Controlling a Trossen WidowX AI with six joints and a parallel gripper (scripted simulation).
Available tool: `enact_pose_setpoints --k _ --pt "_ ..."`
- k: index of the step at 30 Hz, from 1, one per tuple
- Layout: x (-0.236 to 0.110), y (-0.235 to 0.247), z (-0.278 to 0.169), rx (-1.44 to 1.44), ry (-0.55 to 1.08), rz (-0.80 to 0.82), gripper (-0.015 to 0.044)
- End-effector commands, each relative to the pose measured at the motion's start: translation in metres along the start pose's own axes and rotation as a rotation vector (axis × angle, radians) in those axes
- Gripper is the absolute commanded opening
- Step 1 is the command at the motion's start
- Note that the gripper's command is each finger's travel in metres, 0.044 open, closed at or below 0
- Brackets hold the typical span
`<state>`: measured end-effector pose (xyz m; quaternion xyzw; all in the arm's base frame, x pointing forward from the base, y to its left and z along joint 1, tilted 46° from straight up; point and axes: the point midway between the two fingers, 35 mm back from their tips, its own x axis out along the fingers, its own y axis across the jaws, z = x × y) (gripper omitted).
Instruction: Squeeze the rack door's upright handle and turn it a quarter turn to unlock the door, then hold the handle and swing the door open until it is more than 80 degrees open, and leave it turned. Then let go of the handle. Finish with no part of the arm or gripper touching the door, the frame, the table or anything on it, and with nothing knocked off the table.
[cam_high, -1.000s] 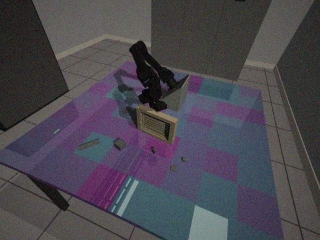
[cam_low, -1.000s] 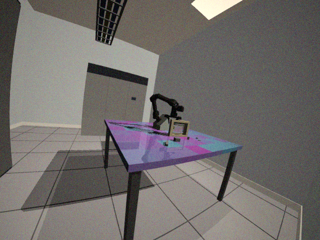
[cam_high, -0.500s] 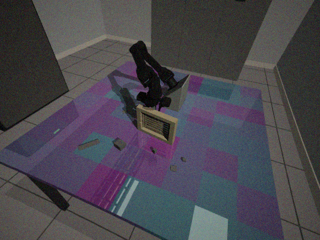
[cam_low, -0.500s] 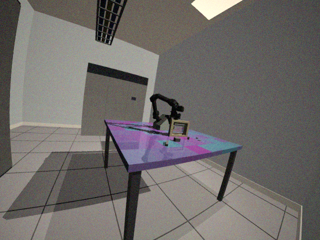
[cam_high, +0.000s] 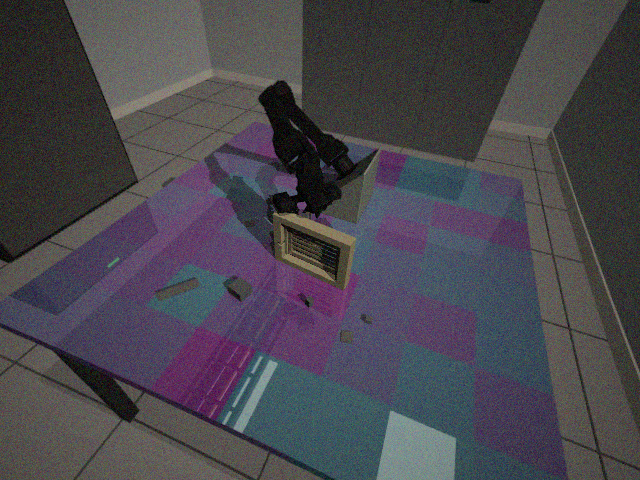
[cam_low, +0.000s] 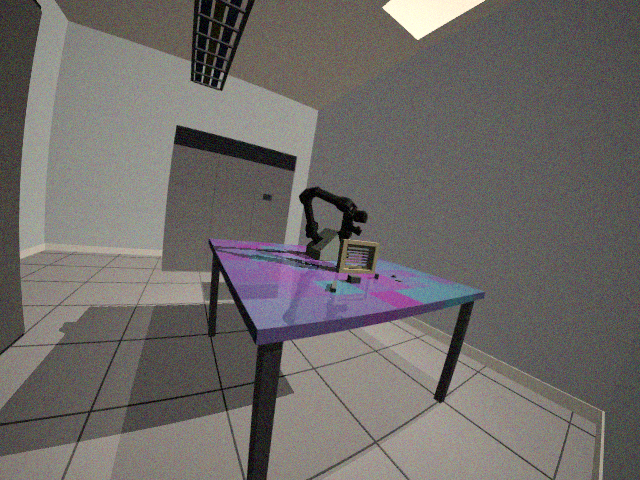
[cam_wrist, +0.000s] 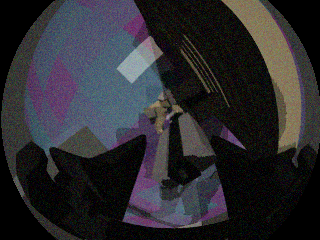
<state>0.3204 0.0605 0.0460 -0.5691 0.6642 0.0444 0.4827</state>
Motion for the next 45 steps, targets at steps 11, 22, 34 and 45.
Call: enact_pose_setpoints --k 11,22,34,45 --pt "0.0028 -0.001 0.0024 -0.659 -0.004 0.001 0.0297" --pt "0.0028 -0.001 0.0023 -0.782 -0.004 0.001 0.0277" --pt "0.0028 -0.001 0.0023 -0.782 -0.004 0.001 0.0197" --pt "0.0028 -0.001 0.0023 -0.782 -0.004 0.001 0.0124"
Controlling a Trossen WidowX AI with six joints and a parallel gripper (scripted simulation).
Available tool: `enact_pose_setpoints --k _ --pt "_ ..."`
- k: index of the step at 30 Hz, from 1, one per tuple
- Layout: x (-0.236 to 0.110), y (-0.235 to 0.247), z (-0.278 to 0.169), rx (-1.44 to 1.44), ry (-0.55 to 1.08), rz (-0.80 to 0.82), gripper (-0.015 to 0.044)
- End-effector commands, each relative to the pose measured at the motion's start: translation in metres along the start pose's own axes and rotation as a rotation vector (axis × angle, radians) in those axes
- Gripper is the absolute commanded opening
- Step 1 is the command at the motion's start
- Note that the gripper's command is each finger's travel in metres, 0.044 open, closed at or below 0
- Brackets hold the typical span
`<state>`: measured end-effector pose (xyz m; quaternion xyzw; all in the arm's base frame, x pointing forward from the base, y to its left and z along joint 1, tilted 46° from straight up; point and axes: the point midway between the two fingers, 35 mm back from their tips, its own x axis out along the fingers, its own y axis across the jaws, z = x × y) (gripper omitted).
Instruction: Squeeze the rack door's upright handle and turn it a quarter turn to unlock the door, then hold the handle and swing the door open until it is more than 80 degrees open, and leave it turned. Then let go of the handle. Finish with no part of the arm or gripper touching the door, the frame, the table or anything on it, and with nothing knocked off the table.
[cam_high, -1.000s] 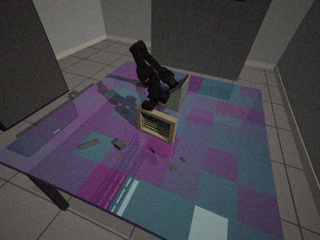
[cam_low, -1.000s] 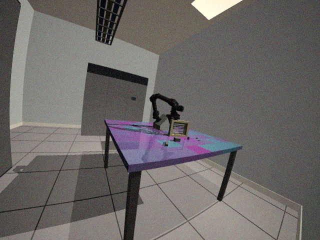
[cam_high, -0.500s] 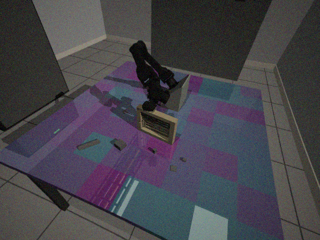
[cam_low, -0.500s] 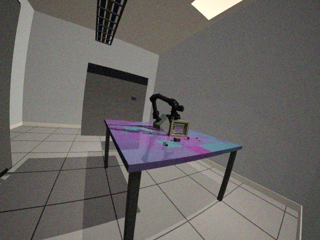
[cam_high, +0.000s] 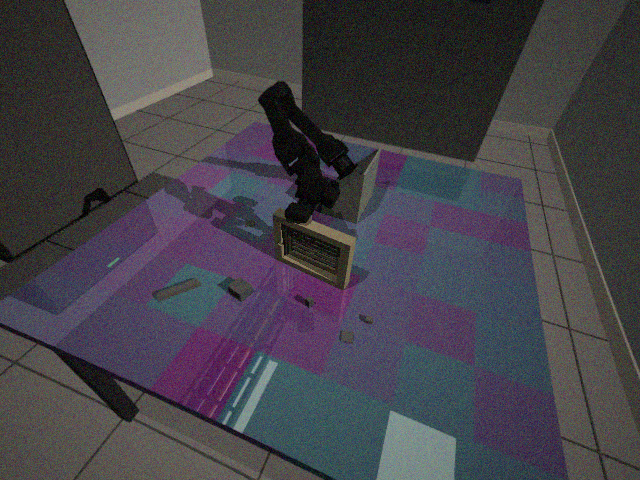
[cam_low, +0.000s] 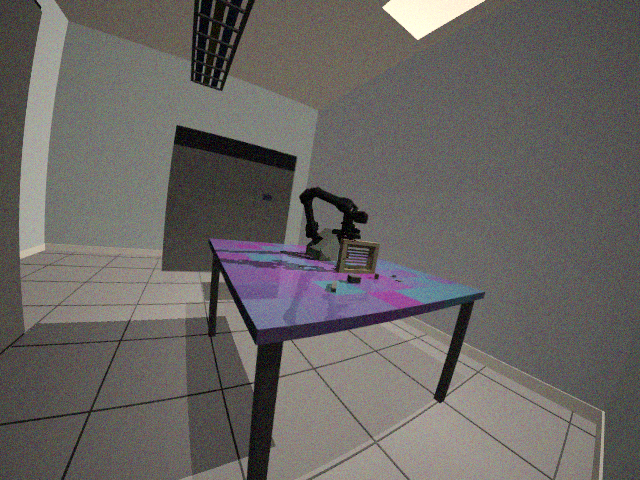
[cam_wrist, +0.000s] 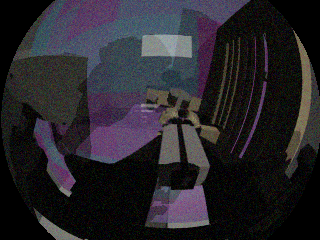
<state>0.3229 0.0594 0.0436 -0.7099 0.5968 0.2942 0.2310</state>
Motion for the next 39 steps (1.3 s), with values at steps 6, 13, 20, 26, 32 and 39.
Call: enact_pose_setpoints --k 6,13,20,26,32,39 --pt "0.0 0.0 0.0 -0.002 -0.002 0.0 0.0084" --pt "0.0 0.0 0.0 -0.002 -0.002 0.0 0.0037" --pt "0.0 0.001 0.001 0.027 -0.002 0.0 0.0026" --pt "0.0 0.005 0.004 0.143 -0.002 0.001 0.0026" --pt "0.0 0.01 0.007 0.256 -0.002 0.001 0.0026" --pt "0.0 0.017 0.013 0.382 -0.003 0.001 0.0026"
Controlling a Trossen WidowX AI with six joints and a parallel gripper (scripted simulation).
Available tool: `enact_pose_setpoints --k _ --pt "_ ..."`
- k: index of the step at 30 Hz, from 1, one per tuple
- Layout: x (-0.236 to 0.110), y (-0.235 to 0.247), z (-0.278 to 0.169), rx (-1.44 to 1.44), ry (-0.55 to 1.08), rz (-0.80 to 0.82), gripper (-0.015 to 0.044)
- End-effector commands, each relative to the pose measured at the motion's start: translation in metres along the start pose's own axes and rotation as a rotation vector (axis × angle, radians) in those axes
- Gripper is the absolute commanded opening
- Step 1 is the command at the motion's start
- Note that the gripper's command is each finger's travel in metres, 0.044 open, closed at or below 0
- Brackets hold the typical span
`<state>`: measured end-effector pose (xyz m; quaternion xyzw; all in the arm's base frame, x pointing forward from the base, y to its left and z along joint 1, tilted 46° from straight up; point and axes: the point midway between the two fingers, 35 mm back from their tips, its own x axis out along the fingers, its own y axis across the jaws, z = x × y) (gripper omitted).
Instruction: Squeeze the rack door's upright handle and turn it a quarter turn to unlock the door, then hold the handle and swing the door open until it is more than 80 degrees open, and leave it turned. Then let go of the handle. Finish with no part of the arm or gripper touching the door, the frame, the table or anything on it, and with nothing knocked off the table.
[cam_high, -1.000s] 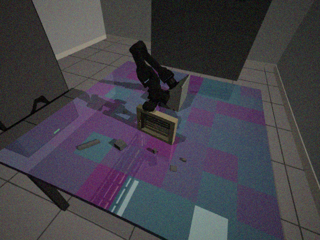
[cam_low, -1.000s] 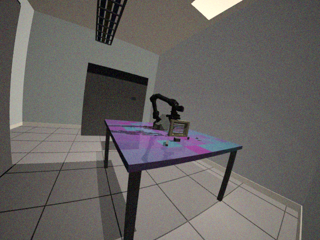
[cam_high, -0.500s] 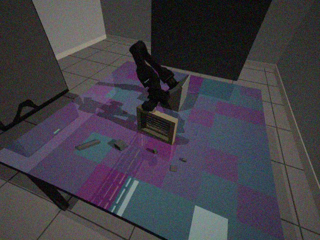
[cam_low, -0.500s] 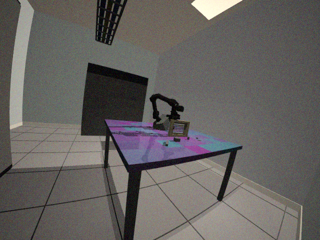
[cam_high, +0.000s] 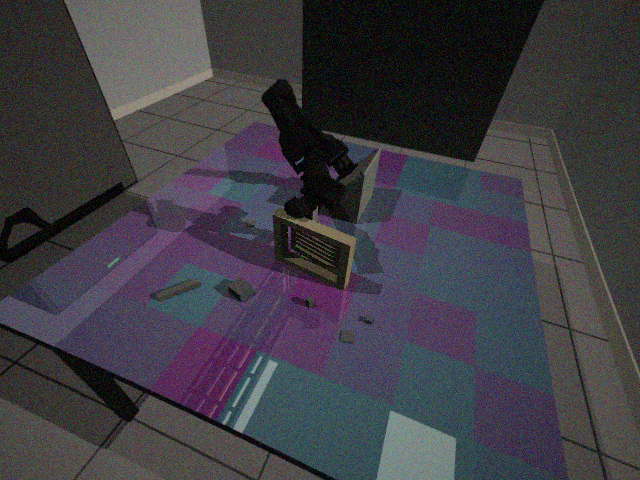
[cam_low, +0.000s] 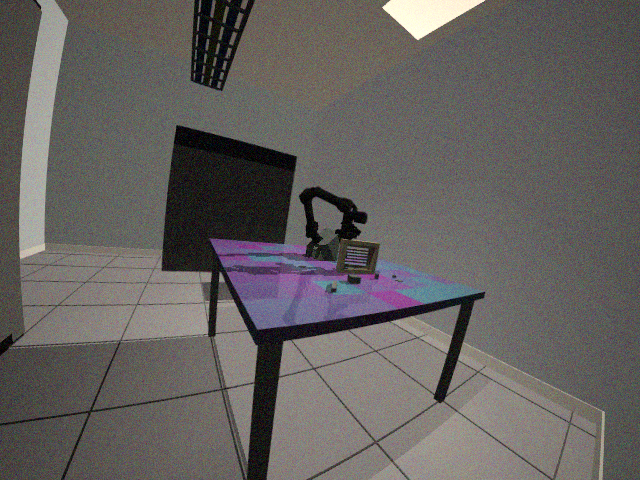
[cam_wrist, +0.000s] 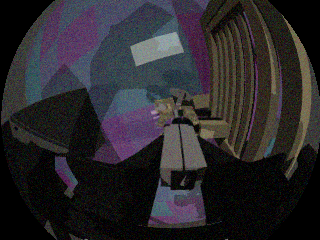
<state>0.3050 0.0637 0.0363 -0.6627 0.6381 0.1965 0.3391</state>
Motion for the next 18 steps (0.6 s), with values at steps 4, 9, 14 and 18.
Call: enact_pose_setpoints --k 4,9,14,18 --pt "0.0 0.007 0.004 0.133 -0.005 -0.004 0.0026" --pt "0.0 0.015 0.007 0.214 -0.006 -0.003 0.0026" --pt "0.0 0.024 0.011 0.296 -0.006 -0.003 0.0026" --pt "0.0 0.031 0.015 0.357 -0.006 -0.002 0.0026"
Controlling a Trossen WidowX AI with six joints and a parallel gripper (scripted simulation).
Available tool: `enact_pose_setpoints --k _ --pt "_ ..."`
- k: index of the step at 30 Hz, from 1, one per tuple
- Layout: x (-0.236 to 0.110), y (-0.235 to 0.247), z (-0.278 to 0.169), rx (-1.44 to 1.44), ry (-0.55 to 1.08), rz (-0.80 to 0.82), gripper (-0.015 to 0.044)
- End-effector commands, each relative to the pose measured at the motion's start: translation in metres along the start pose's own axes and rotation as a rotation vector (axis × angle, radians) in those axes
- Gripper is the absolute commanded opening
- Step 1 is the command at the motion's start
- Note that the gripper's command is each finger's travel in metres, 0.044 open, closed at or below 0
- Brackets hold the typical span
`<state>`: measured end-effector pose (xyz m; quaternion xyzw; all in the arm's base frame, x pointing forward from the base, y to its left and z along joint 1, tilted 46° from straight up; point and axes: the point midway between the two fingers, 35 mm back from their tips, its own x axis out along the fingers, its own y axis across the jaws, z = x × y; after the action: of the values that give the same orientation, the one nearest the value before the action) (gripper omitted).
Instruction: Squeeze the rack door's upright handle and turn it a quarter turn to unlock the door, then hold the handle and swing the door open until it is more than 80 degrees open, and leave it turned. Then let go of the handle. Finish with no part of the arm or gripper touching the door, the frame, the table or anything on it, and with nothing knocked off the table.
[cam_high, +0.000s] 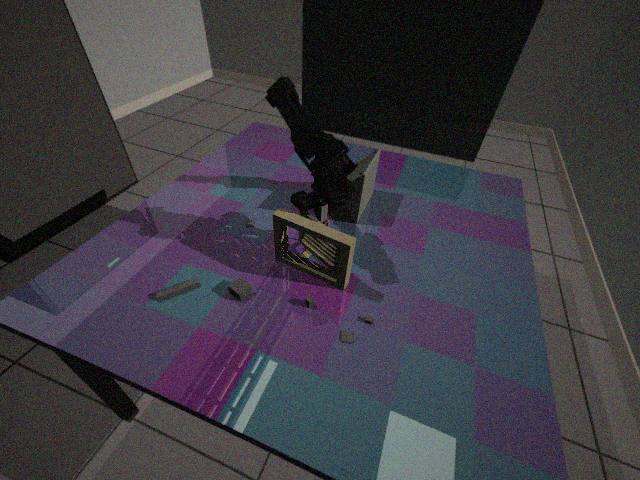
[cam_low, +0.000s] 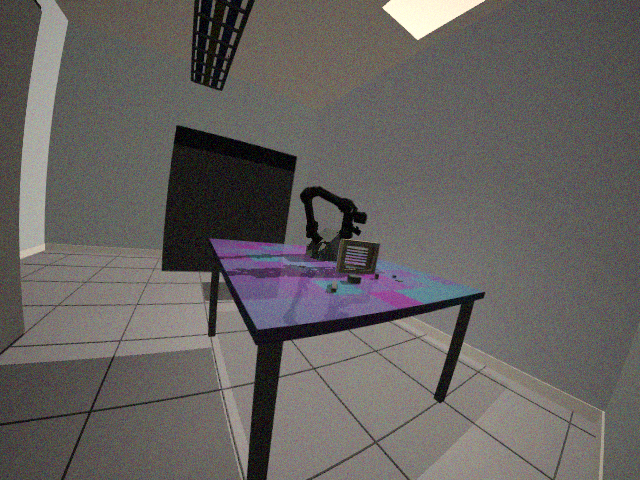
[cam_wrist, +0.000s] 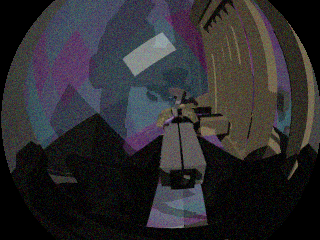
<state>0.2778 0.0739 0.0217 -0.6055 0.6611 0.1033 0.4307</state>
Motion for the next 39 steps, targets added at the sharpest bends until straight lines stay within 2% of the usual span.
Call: enact_pose_setpoints --k 1,39 --pt "0.0 0.004 0.003 0.084 -0.007 -0.005 0.0026" --pt "0.0 0.078 0.043 0.641 -0.011 0.001 0.0026"
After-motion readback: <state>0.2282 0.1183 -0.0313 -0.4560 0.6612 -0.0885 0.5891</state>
